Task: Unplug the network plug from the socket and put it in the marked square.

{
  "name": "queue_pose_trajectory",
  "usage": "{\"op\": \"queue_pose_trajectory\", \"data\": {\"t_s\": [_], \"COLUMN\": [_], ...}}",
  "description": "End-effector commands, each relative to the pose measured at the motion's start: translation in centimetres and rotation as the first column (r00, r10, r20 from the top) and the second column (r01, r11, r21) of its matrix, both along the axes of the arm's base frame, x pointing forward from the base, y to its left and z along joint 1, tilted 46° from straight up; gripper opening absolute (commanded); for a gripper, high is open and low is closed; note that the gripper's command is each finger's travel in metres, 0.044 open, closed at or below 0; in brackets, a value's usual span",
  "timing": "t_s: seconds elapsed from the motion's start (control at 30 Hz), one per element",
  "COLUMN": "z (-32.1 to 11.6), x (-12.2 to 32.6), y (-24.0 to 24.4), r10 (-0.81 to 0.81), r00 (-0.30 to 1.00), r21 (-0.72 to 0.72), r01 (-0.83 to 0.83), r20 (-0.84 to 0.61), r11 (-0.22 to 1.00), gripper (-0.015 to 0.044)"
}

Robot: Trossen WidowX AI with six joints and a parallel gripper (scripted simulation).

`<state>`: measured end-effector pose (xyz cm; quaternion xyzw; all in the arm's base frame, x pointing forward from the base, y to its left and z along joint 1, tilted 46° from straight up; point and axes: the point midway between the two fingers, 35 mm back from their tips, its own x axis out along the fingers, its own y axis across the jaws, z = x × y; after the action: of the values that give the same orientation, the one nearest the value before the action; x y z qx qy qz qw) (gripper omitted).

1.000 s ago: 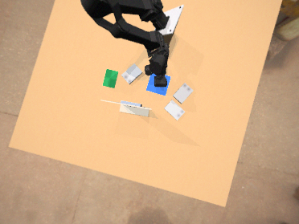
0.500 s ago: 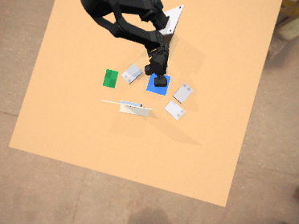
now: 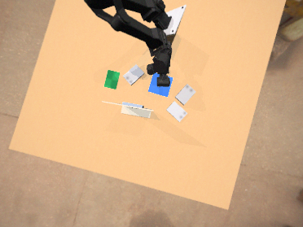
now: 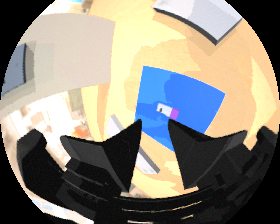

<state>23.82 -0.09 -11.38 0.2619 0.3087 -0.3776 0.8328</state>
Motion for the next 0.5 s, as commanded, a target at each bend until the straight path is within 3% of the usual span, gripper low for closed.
{"op": "queue_pose_trajectory", "data": {"t_s": [0.0, 0.47], "z": [0.3, 1.1], "x": [-0.49, -1.23], "y": [0.01, 0.58], "r10": [-0.003, -0.002], "r00": [1.0, 1.0], "r21": [-0.006, -0.005], "r01": [0.003, 0.002], "r20": [-0.004, -0.006], "r11": [1.0, 1.0], "gripper": [0.0156, 0.0156]}}
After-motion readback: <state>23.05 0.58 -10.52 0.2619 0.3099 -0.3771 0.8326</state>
